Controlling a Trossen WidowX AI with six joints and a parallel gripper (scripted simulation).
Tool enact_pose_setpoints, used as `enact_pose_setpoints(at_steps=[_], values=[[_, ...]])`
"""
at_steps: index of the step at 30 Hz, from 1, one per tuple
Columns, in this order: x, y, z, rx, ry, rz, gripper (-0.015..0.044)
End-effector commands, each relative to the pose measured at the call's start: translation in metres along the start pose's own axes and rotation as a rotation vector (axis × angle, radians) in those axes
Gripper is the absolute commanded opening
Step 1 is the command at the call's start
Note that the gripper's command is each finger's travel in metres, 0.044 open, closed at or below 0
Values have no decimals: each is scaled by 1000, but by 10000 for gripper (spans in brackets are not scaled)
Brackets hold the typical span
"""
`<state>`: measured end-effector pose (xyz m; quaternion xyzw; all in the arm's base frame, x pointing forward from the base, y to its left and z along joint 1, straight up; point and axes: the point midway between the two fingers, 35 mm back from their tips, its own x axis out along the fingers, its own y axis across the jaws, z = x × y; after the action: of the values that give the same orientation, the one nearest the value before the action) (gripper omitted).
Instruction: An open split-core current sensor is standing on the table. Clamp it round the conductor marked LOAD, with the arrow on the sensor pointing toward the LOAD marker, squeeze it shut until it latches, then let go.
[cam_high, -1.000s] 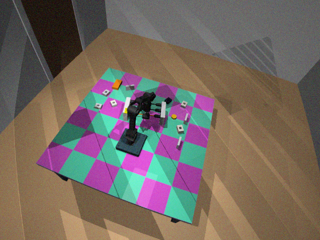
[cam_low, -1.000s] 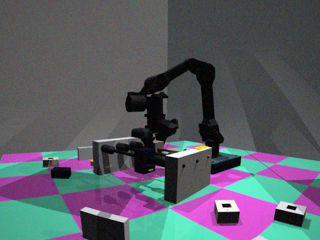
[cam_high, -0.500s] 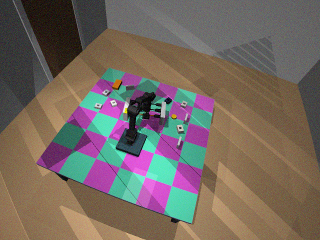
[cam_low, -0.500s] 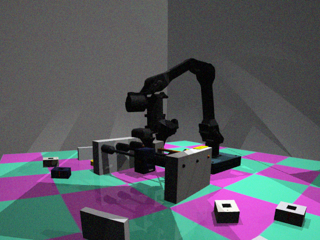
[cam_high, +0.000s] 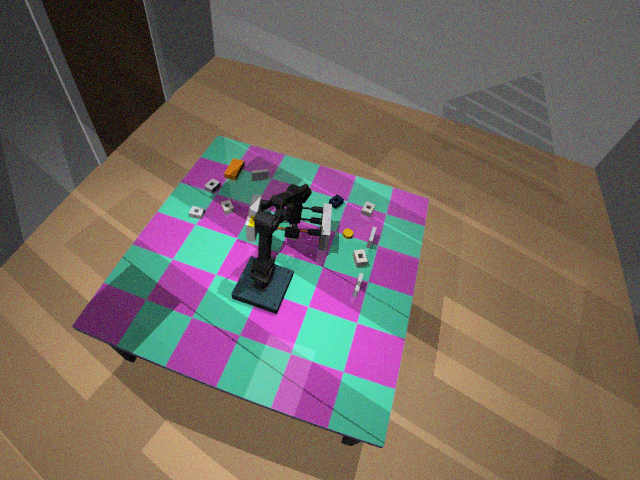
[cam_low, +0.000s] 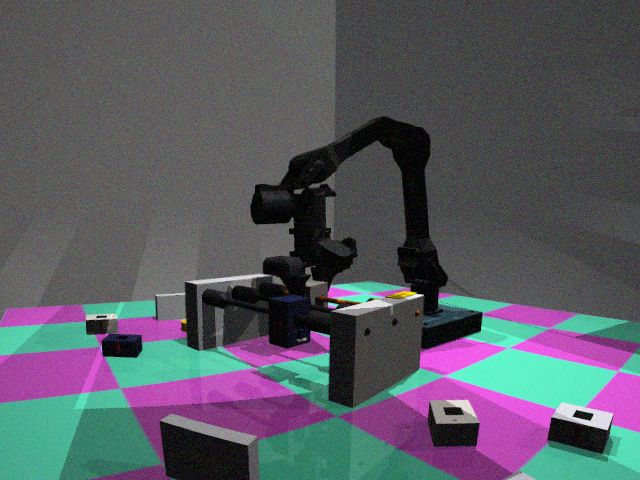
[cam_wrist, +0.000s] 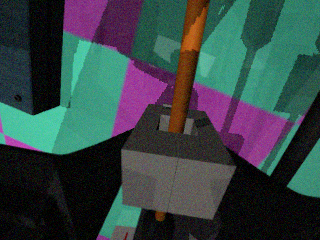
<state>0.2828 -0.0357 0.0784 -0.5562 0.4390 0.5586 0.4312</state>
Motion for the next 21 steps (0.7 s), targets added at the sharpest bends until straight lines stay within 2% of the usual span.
enact_pose_setpoints(at_steps=[1, 6, 15, 21], values=[[0, 0, 0, 0, 0, -1, 312], [0, 0, 0, 0, 0, -1, 440], [-3, 0, 0, 0, 0, -2, 440], [-81, 2, -1, 2, 2, -36, 440]])
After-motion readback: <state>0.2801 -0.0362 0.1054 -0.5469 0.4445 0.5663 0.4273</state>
